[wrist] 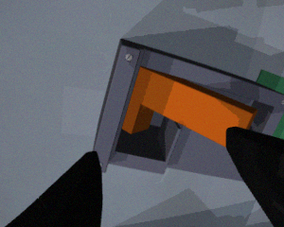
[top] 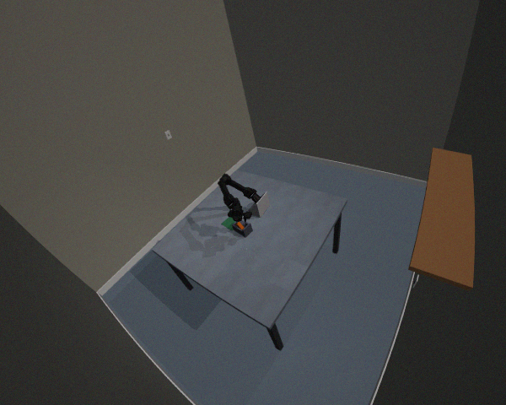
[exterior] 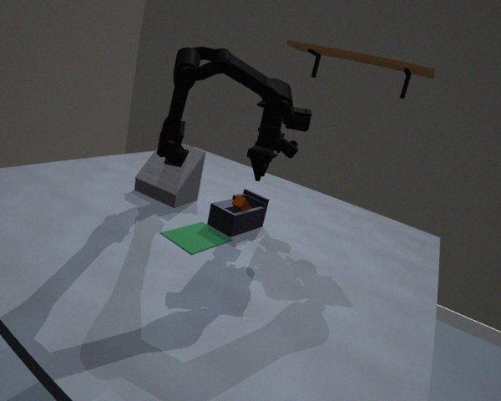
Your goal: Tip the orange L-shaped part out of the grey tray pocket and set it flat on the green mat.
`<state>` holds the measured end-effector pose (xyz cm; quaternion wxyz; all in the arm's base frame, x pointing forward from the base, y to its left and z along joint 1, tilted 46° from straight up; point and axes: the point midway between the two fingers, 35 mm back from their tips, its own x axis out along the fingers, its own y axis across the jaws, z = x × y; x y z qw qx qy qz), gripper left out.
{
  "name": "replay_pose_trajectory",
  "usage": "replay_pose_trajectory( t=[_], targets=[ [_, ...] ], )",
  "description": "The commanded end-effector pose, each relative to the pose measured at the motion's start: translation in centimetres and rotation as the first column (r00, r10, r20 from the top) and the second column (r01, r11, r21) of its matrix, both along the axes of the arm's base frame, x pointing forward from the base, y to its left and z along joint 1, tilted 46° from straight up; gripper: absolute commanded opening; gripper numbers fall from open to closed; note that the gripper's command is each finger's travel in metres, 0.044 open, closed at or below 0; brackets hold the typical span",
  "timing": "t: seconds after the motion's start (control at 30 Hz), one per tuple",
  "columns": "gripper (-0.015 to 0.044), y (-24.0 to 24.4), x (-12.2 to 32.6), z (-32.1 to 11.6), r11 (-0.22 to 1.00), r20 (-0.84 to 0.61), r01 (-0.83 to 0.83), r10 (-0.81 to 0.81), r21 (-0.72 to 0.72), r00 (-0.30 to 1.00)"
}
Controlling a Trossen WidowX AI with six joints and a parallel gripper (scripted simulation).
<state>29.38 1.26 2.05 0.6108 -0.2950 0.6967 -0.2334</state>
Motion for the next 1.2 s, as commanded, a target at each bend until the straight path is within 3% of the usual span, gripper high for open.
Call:
replay_pose_trajectory(
  t=[0.0, 0.17, 0.3, 1.17],
  targets=[
    [0.0280, -1.5, -0.5, 1.4, 0.963, -0.269, -0.263, 0.270, 0.061, 0.924],
    [0.0280, -2.9, -1.0, 3.0, 0.837, -0.511, -0.501, 0.536, 0.219, 0.672],
    [0.0280, -3.9, -1.4, 4.0, 0.717, -0.611, -0.600, 0.664, 0.355, 0.431],
    [0.0280, -6.5, -1.7, 1.5, 0.711, -0.615, -0.603, 0.668, 0.362, 0.418]
  ],
)
